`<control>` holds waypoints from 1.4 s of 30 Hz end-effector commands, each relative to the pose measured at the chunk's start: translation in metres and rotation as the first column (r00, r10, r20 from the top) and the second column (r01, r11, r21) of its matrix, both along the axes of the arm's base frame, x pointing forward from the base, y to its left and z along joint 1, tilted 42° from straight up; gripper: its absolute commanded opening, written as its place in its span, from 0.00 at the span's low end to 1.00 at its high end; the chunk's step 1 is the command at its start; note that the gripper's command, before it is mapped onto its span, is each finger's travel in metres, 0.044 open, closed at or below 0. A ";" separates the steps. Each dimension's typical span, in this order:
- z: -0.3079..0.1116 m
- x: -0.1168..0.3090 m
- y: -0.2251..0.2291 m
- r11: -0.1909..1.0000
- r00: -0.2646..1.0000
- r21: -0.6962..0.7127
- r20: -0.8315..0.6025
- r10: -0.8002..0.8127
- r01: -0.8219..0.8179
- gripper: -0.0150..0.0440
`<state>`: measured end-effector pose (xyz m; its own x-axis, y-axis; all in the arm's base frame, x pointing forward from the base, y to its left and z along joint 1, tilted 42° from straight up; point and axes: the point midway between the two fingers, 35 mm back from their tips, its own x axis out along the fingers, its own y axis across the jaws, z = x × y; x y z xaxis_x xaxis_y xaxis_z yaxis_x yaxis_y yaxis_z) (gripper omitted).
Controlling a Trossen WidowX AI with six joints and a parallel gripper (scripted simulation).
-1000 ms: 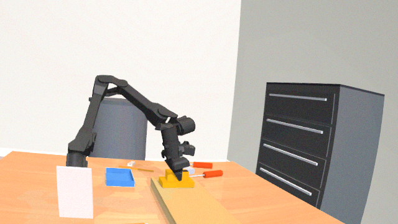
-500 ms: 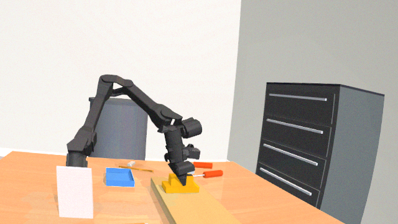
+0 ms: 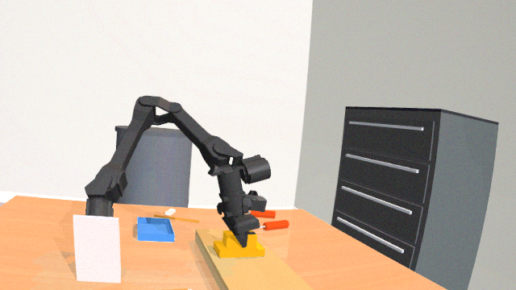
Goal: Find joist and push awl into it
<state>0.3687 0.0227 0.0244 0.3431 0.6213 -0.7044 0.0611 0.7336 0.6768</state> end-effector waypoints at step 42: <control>-0.109 -0.012 -0.122 1.000 1.000 -0.016 0.000 -0.002 0.002 0.25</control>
<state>0.3591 -0.0888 -0.0753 0.3462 0.6142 -0.7092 0.0607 0.7397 0.6702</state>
